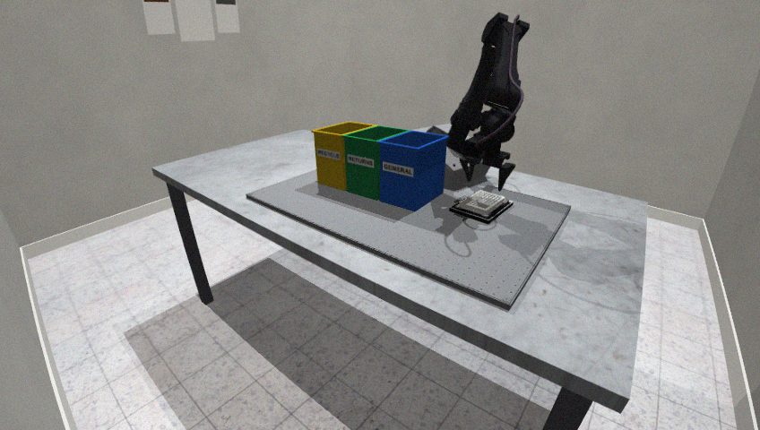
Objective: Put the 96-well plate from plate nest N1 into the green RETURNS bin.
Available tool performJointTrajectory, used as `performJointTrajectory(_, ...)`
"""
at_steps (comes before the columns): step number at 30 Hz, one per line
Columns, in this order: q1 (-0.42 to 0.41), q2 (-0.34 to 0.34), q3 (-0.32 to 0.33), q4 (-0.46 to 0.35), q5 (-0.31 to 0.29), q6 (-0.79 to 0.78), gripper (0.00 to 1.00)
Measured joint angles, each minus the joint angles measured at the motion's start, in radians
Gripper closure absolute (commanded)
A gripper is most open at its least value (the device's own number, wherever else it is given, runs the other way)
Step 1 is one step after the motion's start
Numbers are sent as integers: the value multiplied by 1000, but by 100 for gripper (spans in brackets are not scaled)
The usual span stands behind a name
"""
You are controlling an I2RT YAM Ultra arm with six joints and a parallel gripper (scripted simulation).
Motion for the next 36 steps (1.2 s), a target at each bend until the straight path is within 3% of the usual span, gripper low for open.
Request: performJointTrajectory(36,56,146,-76,249,14,57,0)
